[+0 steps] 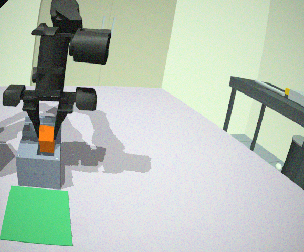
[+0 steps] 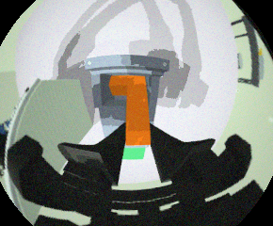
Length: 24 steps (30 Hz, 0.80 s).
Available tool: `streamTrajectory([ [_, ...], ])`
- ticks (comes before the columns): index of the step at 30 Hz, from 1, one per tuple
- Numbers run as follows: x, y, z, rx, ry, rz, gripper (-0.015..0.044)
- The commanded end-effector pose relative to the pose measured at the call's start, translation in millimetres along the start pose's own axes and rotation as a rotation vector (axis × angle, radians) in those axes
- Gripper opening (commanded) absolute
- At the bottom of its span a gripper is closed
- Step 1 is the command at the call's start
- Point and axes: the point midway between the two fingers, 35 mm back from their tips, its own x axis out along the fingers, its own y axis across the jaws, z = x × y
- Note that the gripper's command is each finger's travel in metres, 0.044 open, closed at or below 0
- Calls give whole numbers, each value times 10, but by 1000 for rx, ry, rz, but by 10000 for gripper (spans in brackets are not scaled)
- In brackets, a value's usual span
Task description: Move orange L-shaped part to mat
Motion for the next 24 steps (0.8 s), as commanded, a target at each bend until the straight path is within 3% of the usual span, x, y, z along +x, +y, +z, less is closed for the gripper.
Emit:
streamTrajectory([
  [1, -66, -21, 1, -7, 4, -4, 0],
  [24, -423, -8, -2, -3, 3, -1, 0],
])
